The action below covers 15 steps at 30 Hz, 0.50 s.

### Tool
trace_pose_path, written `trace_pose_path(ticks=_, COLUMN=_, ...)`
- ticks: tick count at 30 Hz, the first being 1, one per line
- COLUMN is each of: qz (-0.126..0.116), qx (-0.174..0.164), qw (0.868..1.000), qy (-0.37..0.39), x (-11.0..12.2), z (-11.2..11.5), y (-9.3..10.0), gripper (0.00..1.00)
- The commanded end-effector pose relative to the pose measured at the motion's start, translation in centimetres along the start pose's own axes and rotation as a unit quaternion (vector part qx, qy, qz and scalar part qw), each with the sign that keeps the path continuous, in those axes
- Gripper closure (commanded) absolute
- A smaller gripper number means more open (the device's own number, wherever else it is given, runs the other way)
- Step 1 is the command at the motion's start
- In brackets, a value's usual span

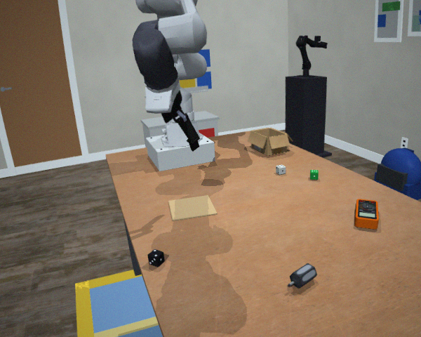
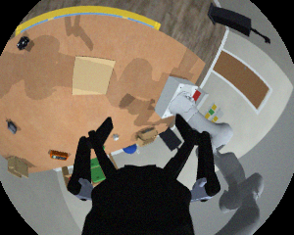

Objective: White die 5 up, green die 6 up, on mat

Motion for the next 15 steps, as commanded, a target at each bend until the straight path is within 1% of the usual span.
trace_pose_path(ticks=1, qz=-0.031, qx=0.027, qw=0.999, qy=-0.018, x=-2.6, z=-3.0, y=1.7, gripper=0.0)
trace_pose_path(ticks=2, qz=-0.05, qx=0.043, qw=0.997, qy=-0.026, x=-4.3, z=-4.8, y=2.9, gripper=0.0)
trace_pose_path(ticks=3, qz=-0.05, qx=0.043, qw=0.997, qy=-0.026, x=-4.3, z=-4.8, y=2.9, gripper=0.0)
trace_pose_path(ticks=4, qz=-0.072, qx=0.062, qw=0.995, qy=-0.035, x=-6.1, z=-6.8, y=4.3, gripper=0.0)
trace_pose_path(ticks=6, qz=-0.072, qx=0.062, qw=0.995, qy=-0.035, x=-6.1, z=-6.8, y=4.3, gripper=0.0)
trace_pose_path(ticks=7, qz=-0.095, qx=0.081, qw=0.991, qy=-0.045, x=-8.0, z=-8.9, y=5.9, gripper=0.0)
trace_pose_path(ticks=10, qz=-0.095, qx=0.081, qw=0.991, qy=-0.045, x=-8.0, z=-8.9, y=5.9, gripper=0.0)
trace_pose_path(ticks=11, qz=-0.12, qx=0.102, qw=0.986, qy=-0.055, x=-9.8, z=-11.1, y=7.6, gripper=0.0)
trace_pose_path(ticks=12, qz=-0.12, qx=0.102, qw=0.986, qy=-0.055, x=-9.8, z=-11.1, y=7.6, gripper=0.0)
trace_pose_path(ticks=13, qz=-0.144, qx=0.123, qw=0.98, qy=-0.064, x=-11.7, z=-13.3, y=9.3, gripper=0.0)
trace_pose_path(ticks=15, qz=-0.144, qx=0.123, qw=0.98, qy=-0.064, x=-11.7, z=-13.3, y=9.3, gripper=0.0)
Point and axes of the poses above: the point where the finger pads meet when closed, its own y axis back along the fingers, its own x axis across the jaws, z = x × y, the point moved 2 cm from there along y, back along the fingers, and after that the axes turned 5 degrees about y, right-handed, at the moved point
